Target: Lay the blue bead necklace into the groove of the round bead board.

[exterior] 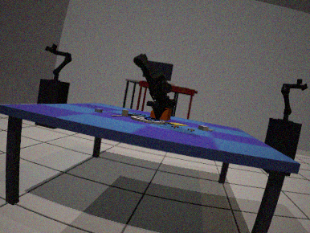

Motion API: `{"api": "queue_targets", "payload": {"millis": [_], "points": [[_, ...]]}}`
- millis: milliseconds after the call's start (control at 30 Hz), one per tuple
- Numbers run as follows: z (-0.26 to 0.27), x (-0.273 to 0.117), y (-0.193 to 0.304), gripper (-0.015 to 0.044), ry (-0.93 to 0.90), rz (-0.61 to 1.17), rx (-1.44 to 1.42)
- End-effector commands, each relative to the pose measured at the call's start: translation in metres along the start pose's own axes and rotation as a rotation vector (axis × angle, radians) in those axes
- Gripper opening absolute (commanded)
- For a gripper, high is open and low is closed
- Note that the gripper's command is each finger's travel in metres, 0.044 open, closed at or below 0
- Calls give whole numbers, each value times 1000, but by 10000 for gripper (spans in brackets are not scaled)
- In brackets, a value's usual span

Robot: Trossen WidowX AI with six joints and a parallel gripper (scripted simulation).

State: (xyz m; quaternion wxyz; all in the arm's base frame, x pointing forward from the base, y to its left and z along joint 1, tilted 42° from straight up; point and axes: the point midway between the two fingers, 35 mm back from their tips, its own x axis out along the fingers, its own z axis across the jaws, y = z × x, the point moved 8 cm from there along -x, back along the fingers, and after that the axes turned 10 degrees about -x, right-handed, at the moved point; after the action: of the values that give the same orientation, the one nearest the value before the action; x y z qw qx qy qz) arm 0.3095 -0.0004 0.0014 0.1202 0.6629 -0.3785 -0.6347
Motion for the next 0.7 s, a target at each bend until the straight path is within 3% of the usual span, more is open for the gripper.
{"api": "queue_targets", "payload": {"millis": [0, 667], "points": [[0, 0, 0, 0, 1, 0, 1], [11, -6, -7, 0, 0, 4, -6]]}}
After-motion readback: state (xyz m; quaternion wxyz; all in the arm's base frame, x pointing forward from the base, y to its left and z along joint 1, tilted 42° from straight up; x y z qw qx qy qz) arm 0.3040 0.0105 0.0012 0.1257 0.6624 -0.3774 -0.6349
